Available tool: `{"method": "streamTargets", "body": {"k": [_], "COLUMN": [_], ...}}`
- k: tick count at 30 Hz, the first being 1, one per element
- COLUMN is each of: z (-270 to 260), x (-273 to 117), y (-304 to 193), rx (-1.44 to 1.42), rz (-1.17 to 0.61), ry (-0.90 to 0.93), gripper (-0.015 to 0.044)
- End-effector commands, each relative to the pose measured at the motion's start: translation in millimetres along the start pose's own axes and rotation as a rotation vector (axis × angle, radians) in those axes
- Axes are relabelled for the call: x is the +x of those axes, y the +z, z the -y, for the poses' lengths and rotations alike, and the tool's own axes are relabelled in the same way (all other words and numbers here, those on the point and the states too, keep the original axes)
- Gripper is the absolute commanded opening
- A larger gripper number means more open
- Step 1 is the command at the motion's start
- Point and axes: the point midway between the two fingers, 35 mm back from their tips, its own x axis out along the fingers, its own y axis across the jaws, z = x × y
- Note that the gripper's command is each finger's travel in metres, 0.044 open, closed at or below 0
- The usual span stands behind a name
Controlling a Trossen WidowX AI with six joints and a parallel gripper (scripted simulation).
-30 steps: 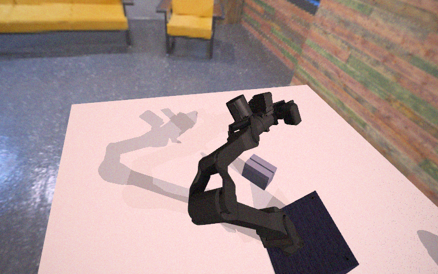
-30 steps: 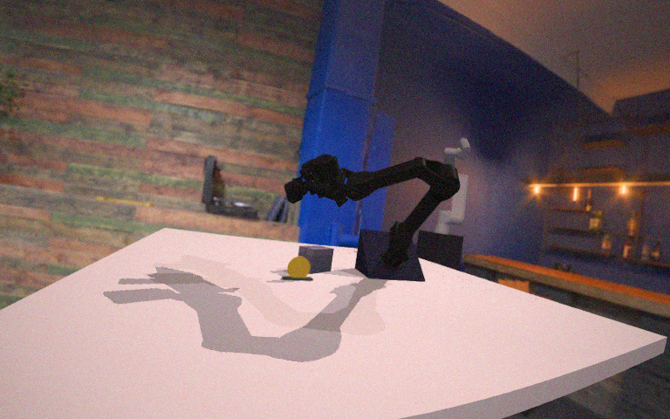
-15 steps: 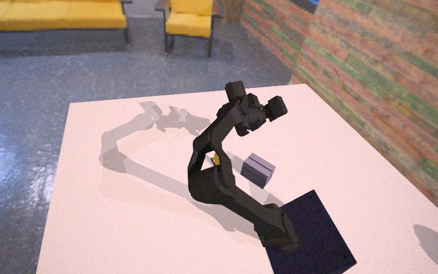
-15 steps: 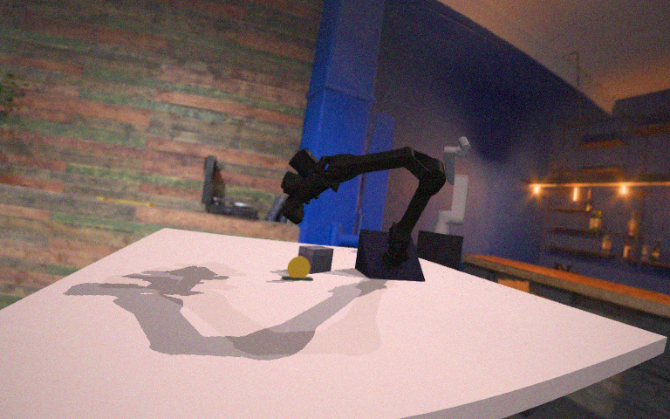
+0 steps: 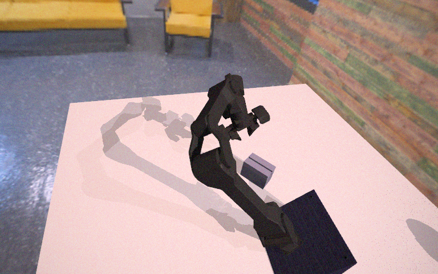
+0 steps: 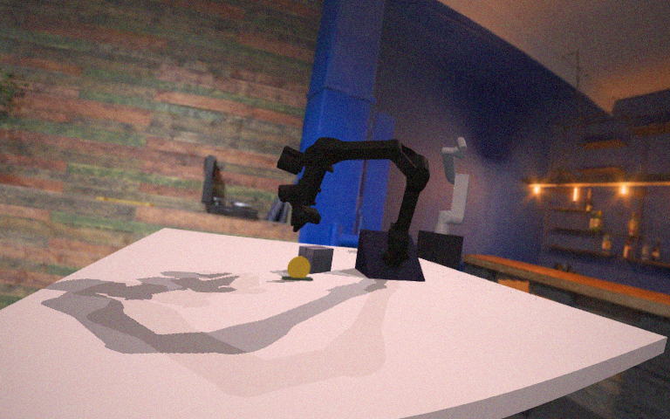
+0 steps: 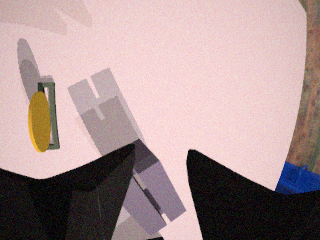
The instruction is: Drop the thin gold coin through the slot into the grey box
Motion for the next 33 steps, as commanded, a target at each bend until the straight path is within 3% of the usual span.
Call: {"method": "streamTargets", "body": {"k": [1,15,20,33], "z": [-67.8,-73.1,-86.5,-94.8], "x": [-33.7,-36.1,-6.3,12.7], "y": [5.1,4.2,1.3,-0.3], "rx": [-0.046,-0.046,-0.047,-0.047], "rz": [-0.086,-0.086,-0.085,-0.084], "ry": [0.413,0.413,0.414,0.414], "gripper": [0.0161,0.0161,0.0161,0.0161]}}
